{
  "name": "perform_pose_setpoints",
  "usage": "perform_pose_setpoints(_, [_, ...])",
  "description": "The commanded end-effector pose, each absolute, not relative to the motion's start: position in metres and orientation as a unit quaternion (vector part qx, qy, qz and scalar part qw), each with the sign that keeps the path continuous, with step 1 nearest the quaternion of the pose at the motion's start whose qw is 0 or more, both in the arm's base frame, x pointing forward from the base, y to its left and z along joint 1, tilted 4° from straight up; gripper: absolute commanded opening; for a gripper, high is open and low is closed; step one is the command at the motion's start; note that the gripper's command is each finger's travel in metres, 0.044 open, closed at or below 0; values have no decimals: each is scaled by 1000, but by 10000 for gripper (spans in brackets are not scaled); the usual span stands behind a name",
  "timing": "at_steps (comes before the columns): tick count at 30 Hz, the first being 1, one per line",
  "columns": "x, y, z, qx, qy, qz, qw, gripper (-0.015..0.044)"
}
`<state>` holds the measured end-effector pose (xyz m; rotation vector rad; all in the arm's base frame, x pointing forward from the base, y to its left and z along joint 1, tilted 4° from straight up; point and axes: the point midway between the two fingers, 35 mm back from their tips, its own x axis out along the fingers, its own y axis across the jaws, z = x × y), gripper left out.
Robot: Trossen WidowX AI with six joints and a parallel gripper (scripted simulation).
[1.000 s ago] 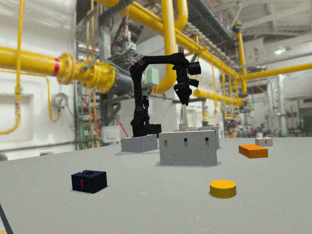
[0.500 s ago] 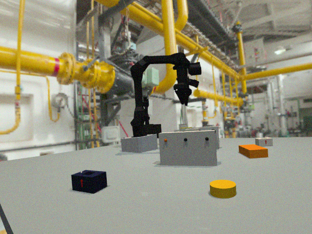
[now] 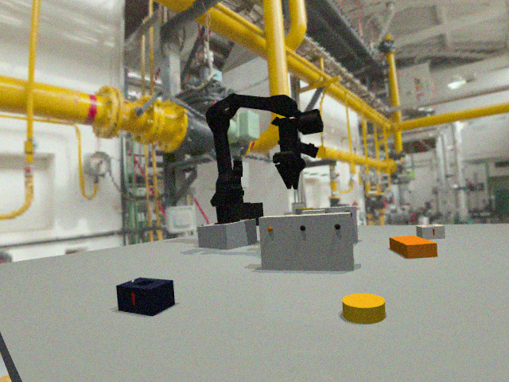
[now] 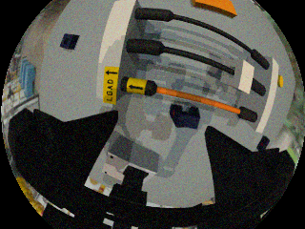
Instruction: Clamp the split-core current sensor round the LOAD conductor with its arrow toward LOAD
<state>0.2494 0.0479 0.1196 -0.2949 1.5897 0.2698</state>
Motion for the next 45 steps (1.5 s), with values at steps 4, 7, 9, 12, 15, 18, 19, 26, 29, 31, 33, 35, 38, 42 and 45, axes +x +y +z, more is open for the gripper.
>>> perform_pose_setpoints(4, [219,-33,65,-152,708,133,677,440])
perform_pose_setpoints(7, [218,-35,63,-153,708,133,677,440])
perform_pose_setpoints(9, [218,-35,63,-153,708,133,677,440])
perform_pose_setpoints(12, [218,-35,62,-153,708,133,677,440])
perform_pose_setpoints(15, [218,-35,59,-153,708,133,677,440])
perform_pose_setpoints(18, [219,-36,54,-153,708,133,677,440])
perform_pose_setpoints(19, [219,-36,53,-153,708,133,677,440])
perform_pose_setpoints(26, [219,-36,41,-153,708,133,677,440])
perform_pose_setpoints(29, [219,-36,36,-153,708,133,677,440])
perform_pose_setpoints(31, [219,-37,33,-153,708,133,677,440])
perform_pose_setpoints(33, [219,-37,29,-153,708,133,677,440])
perform_pose_setpoints(35, [219,-37,26,-153,708,133,677,440])
perform_pose_setpoints(38, [218,-37,21,-153,708,133,677,440])
perform_pose_setpoints(42, [217,-37,15,-153,708,133,677,440])
perform_pose_setpoints(45, [217,-37,10,-153,708,133,677,440])
